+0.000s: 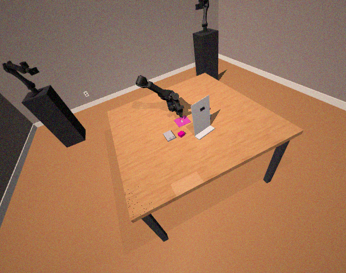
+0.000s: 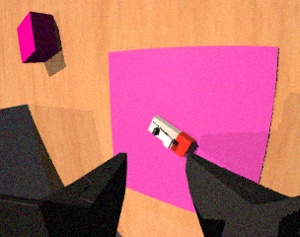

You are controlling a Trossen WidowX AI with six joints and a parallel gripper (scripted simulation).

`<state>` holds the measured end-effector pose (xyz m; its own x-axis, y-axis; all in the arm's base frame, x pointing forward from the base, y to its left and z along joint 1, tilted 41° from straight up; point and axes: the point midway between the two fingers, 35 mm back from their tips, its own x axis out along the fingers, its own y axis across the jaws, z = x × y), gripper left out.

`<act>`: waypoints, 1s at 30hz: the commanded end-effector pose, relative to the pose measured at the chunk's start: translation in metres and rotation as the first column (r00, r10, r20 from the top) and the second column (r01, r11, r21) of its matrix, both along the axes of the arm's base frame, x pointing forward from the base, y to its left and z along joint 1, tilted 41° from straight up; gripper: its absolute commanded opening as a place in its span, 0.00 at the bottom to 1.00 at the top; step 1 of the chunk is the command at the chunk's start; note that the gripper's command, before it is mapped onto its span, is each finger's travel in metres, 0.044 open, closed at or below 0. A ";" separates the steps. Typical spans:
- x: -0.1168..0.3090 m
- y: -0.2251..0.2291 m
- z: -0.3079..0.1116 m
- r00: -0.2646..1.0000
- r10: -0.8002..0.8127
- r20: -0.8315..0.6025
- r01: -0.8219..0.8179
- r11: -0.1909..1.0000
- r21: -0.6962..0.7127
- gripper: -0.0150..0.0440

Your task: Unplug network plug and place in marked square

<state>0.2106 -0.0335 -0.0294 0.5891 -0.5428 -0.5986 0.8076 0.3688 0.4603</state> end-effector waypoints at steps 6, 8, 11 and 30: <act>0.000 0.003 0.004 1.000 -0.003 0.012 0.003 1.000 0.003 0.52; 0.000 0.005 0.004 1.000 -0.003 0.011 0.003 1.000 0.005 0.52; 0.001 0.007 0.005 1.000 -0.004 0.009 0.004 1.000 0.006 0.52; 0.002 0.019 0.011 1.000 -0.006 0.002 0.006 1.000 0.014 0.52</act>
